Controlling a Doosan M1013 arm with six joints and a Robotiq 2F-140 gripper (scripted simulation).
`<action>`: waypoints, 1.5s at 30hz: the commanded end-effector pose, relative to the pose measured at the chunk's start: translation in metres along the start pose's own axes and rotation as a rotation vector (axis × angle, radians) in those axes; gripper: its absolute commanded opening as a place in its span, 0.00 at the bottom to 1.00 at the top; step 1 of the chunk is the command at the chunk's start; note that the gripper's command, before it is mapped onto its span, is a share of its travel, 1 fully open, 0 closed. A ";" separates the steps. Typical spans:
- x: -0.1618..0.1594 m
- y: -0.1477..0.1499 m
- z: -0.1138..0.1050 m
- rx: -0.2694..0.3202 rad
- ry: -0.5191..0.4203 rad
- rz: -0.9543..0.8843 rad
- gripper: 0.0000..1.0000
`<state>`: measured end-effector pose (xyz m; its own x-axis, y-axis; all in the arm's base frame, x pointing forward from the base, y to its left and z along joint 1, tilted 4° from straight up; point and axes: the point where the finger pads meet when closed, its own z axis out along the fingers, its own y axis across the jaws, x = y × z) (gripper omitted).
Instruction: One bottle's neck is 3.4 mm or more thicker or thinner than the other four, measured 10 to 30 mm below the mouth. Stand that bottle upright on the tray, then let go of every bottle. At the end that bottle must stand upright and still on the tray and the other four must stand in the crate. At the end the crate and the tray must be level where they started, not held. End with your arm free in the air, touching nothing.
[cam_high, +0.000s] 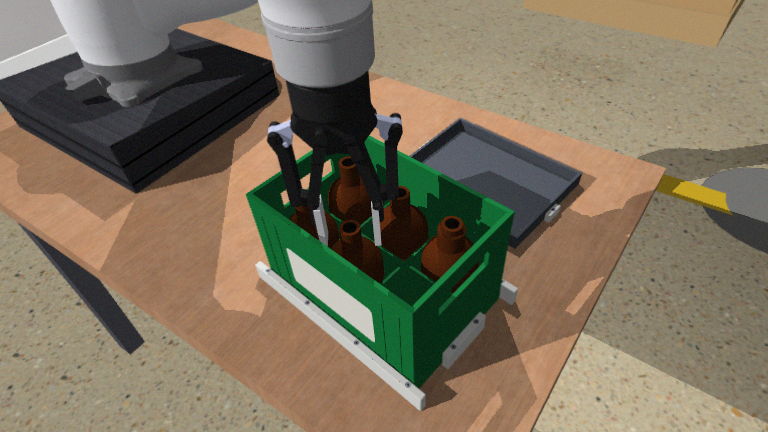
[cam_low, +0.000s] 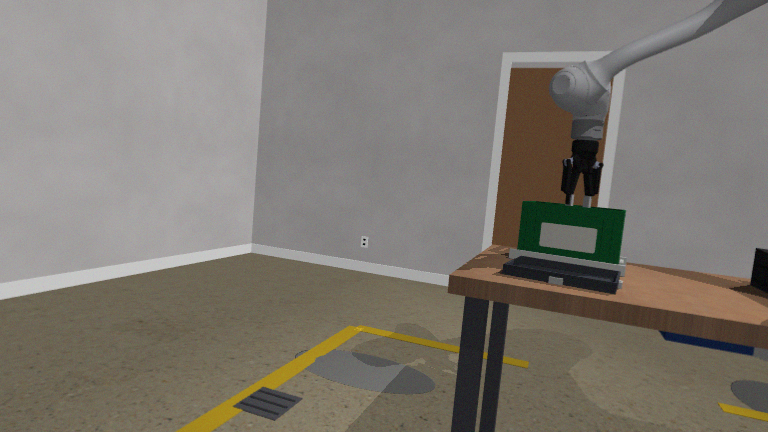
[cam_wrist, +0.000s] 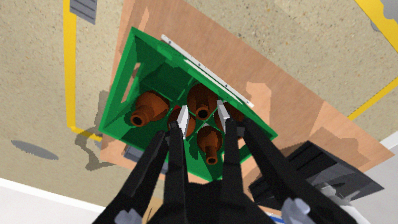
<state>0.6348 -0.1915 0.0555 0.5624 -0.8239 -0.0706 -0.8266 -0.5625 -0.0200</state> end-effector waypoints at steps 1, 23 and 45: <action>0.000 0.000 0.000 0.000 0.000 0.000 0.38; 0.000 0.000 0.000 0.000 0.000 0.000 0.00; 0.000 0.000 0.000 0.000 0.000 0.000 0.00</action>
<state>0.6348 -0.1915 0.0556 0.5624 -0.8239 -0.0704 -0.8266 -0.5625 -0.0201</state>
